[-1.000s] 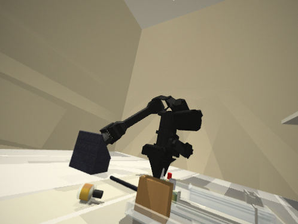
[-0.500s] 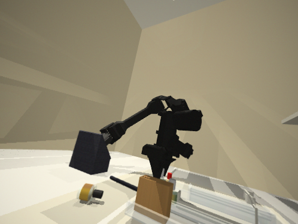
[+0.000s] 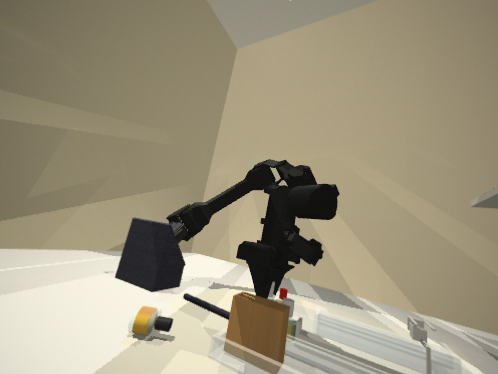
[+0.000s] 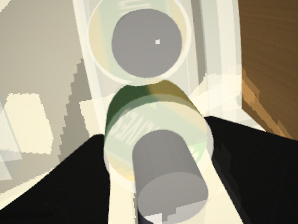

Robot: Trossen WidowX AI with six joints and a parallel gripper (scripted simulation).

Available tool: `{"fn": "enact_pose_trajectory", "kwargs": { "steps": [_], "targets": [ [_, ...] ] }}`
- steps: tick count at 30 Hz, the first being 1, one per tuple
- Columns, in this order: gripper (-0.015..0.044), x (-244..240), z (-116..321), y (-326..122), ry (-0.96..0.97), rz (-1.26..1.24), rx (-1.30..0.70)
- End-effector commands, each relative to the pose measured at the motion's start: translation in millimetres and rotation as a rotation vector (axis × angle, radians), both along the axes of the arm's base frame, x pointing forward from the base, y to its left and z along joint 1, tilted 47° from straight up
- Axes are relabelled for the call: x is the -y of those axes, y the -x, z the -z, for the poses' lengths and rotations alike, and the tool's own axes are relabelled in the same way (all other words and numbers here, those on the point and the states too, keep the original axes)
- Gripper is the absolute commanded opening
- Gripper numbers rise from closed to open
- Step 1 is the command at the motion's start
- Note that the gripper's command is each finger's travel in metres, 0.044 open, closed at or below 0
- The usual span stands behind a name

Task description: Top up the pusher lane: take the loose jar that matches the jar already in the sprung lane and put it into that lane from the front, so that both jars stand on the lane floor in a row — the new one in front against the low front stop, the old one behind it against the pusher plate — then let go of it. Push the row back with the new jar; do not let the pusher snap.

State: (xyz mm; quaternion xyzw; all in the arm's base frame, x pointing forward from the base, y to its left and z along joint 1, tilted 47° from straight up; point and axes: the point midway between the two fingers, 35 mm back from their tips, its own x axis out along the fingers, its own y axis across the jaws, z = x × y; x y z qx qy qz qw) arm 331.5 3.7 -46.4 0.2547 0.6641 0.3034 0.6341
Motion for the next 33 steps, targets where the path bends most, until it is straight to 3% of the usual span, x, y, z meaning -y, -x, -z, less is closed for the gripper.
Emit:
{"fn": "enact_pose_trajectory", "kwargs": {
  "steps": [1, 33],
  "targets": [
    [0.0000, -0.1, -2.4, -7.4, -0.008, 0.008, 0.023],
    [0.0000, -6.8, 3.8, -7.8, -0.008, 0.008, 0.023]
  ]
}}
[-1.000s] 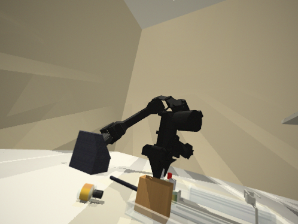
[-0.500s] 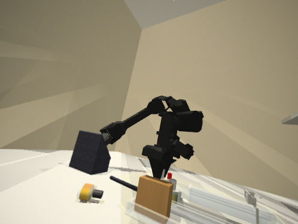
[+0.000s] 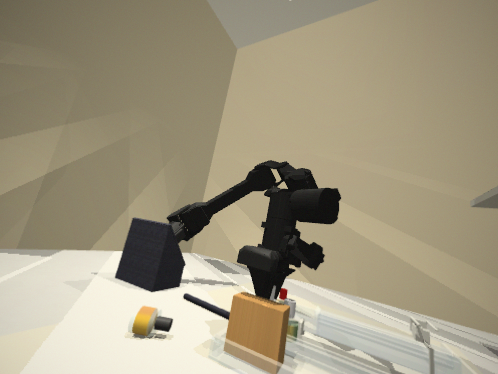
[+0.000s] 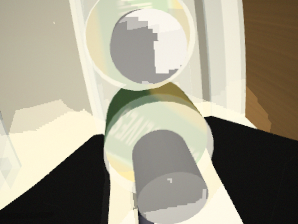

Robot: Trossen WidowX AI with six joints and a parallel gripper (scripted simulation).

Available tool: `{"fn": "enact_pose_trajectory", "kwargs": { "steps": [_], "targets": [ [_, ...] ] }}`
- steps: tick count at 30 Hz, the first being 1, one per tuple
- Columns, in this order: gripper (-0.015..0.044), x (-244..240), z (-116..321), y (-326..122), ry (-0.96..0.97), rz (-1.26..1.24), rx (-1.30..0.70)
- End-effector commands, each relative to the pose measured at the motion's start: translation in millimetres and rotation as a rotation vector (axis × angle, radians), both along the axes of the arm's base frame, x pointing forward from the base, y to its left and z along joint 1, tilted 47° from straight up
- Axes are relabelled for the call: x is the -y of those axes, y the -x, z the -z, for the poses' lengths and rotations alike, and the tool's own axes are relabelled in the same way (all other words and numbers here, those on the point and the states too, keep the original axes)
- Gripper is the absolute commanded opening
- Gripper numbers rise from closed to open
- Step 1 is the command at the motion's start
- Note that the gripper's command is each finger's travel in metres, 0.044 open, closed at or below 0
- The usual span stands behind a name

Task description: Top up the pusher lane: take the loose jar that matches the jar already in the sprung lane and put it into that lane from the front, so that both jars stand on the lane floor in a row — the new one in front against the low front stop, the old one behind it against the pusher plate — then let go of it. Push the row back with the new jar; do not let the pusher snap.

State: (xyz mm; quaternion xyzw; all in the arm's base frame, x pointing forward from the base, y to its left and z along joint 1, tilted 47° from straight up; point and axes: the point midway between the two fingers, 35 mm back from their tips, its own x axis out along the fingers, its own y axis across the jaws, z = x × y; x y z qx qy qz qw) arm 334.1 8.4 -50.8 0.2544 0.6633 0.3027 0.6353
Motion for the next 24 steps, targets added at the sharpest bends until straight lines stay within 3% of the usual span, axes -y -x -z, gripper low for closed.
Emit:
{"fn": "enact_pose_trajectory", "kwargs": {
  "steps": [1, 24],
  "targets": [
    [0.0000, -2.4, -0.3, -5.3, -0.010, 0.007, 0.021],
    [0.0000, -8.7, 5.6, -3.2, -0.010, 0.007, 0.021]
  ]
}}
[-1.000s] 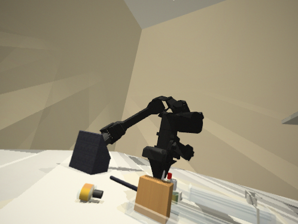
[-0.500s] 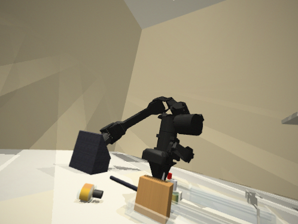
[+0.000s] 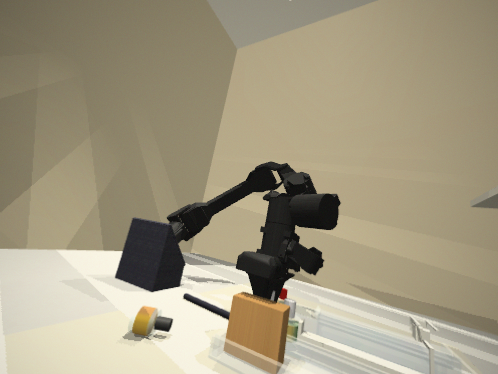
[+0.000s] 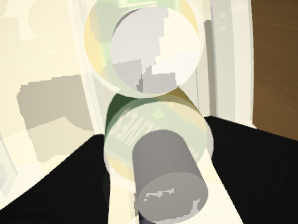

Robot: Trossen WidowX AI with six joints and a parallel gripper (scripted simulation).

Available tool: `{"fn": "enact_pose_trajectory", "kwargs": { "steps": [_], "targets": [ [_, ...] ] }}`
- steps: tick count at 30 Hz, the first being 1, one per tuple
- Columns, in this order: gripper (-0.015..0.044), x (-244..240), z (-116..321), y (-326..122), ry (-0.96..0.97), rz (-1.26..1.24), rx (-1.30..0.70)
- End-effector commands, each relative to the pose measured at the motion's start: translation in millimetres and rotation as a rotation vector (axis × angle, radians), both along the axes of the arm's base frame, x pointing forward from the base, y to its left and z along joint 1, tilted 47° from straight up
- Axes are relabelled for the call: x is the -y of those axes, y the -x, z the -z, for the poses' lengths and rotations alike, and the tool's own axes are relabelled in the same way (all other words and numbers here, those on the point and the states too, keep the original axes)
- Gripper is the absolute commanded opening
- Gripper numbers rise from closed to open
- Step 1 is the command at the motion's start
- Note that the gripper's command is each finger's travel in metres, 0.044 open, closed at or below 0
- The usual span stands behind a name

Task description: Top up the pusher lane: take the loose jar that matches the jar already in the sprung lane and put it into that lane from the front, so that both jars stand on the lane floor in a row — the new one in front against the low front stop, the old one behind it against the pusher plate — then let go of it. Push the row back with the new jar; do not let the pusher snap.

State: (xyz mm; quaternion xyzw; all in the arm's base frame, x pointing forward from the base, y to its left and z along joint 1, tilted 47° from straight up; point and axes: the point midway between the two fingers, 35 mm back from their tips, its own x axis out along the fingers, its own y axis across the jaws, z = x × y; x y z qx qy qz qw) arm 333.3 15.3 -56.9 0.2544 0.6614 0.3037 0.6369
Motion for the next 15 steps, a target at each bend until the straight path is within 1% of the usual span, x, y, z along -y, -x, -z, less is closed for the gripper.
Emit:
{"fn": "enact_pose_trajectory", "kwargs": {
  "steps": [1, 15],
  "targets": [
    [0.0000, -2.1, -0.2, -3.9, -0.009, 0.006, 0.016],
    [0.0000, -5.1, 2.6, -1.8, -0.009, 0.006, 0.016]
  ]
}}
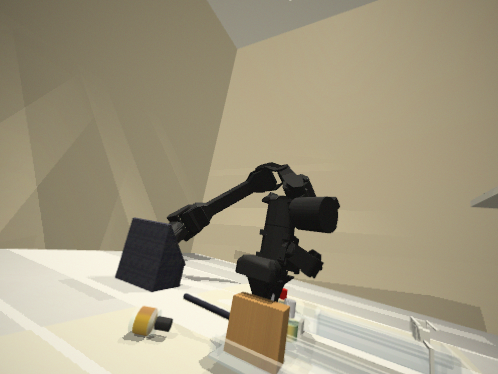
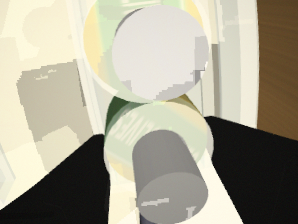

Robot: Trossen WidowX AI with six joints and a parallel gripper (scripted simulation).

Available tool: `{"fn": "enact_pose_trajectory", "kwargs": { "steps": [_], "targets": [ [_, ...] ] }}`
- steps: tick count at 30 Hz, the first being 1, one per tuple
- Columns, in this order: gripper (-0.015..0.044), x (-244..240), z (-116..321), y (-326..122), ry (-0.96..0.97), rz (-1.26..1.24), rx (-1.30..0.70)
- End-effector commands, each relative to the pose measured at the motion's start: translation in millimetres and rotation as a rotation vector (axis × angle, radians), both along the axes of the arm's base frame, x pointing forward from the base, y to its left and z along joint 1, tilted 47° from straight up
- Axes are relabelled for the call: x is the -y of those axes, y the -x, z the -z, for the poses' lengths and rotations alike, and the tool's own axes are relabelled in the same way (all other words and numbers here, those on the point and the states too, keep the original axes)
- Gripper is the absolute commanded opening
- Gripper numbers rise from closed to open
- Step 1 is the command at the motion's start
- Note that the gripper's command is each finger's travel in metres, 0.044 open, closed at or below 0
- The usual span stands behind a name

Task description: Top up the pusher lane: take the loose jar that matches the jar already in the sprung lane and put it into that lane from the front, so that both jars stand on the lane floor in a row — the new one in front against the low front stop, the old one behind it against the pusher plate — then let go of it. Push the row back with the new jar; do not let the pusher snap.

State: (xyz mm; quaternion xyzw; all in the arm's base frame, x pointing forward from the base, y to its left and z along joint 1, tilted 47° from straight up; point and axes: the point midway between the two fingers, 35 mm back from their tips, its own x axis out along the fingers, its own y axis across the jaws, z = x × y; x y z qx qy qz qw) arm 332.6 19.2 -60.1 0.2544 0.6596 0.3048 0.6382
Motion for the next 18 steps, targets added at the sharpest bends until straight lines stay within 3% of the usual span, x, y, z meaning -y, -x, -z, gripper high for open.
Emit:
{"fn": "enact_pose_trajectory", "kwargs": {
  "steps": [1, 18],
  "targets": [
    [0.0000, -1.1, -0.6, -2.3, -0.007, 0.006, 0.011],
    [0.0000, -0.9, -0.5, 0.5, -0.007, 0.006, 0.011]
  ]
}}
